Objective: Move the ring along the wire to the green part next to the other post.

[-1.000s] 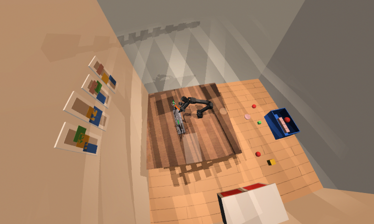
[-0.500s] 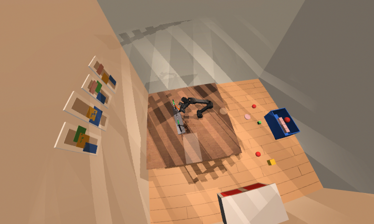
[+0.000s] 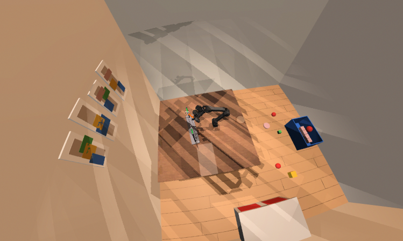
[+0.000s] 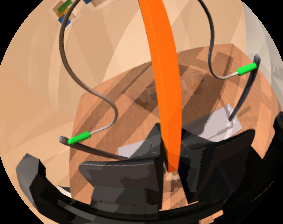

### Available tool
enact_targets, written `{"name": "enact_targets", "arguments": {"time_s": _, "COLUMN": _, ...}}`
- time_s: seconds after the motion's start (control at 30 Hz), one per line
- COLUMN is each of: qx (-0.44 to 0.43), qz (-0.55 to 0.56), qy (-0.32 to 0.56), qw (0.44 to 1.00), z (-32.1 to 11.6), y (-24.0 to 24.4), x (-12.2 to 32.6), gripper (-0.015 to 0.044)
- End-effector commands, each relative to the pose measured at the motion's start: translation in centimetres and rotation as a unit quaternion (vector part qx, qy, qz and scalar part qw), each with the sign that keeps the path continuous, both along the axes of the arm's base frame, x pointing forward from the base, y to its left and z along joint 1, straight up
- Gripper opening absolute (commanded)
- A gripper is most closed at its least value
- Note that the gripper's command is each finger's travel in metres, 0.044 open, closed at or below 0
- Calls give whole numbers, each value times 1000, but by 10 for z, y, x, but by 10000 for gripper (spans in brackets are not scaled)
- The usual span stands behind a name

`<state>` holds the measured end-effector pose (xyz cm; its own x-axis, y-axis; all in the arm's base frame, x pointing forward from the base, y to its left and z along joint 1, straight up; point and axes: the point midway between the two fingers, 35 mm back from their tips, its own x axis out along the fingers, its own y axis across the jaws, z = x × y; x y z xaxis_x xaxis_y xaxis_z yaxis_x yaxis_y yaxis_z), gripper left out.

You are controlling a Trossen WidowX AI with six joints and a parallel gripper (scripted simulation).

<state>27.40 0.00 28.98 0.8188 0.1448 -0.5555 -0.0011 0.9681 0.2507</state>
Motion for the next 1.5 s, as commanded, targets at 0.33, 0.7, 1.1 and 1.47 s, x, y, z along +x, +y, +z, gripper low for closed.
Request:
{"name": "enact_targets", "arguments": {"time_s": 0.33, "qx": -108, "qz": -1, "qy": -16, "qw": 994, "z": -1, "y": -9, "x": 1, "gripper": -150}}
{"name": "enact_targets", "arguments": {"time_s": 0.7, "qx": -193, "qz": -3, "qy": -26, "qw": 981, "z": -1, "y": -17, "x": 2, "gripper": -150}}
{"name": "enact_targets", "arguments": {"time_s": 1.1, "qx": -285, "qz": -4, "qy": -37, "qw": 958, "z": 0, "y": -26, "x": 2, "gripper": -150}}
{"name": "enact_targets", "arguments": {"time_s": 1.47, "qx": -367, "qz": -5, "qy": -47, "qw": 929, "z": 3, "y": -34, "x": 3, "gripper": -150}}
